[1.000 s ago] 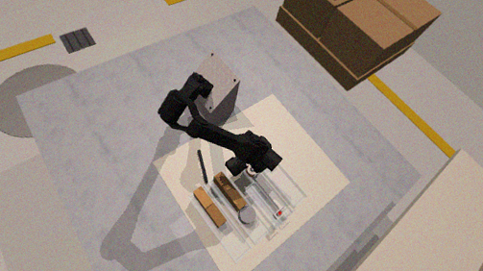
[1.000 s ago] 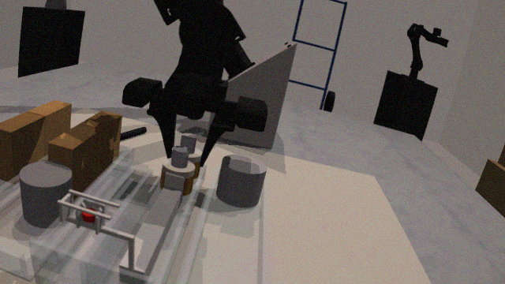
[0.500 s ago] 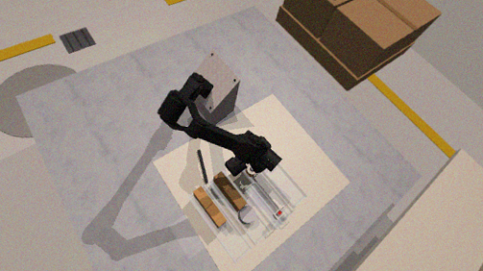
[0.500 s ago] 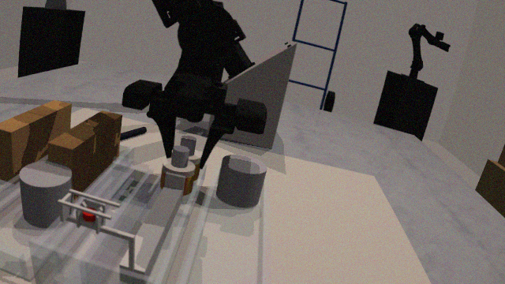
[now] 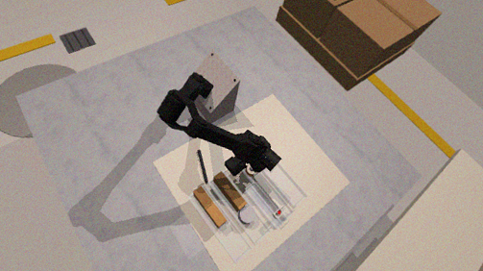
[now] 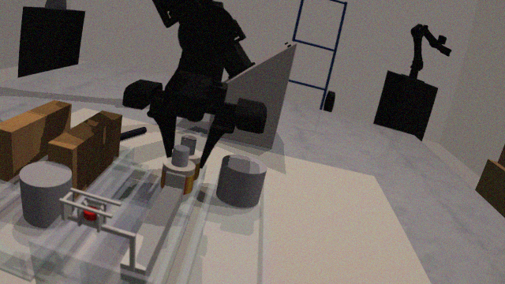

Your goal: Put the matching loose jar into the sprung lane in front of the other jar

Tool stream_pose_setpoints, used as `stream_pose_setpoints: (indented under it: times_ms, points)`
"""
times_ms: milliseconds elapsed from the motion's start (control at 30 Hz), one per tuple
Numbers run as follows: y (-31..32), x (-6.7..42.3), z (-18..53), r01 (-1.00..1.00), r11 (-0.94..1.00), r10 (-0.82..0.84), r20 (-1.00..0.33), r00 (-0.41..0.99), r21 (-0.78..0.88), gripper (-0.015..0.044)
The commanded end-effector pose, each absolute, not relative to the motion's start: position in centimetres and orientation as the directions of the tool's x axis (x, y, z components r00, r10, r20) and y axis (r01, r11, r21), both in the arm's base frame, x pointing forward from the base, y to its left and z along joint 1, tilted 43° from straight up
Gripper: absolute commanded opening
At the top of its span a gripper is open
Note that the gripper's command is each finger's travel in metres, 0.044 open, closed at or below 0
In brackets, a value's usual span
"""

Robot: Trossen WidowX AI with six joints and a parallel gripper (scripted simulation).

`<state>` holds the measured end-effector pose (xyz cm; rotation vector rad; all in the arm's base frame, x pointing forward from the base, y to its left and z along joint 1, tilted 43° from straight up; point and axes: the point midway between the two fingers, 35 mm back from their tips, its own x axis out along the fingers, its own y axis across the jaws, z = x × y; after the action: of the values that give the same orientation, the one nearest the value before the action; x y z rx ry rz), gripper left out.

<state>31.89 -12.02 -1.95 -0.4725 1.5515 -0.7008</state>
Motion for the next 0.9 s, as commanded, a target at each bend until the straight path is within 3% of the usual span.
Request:
stream_pose_setpoints:
  times_ms: [0, 867]
  points:
    - [-12.15, 32.0, -1.87, 0.113, 0.721, -0.676, -0.73, -0.103, -0.683, 0.0]
    - [-11.95, 31.5, -1.98, 0.113, 0.721, -0.675, -0.73, -0.103, -0.683, 0.0]
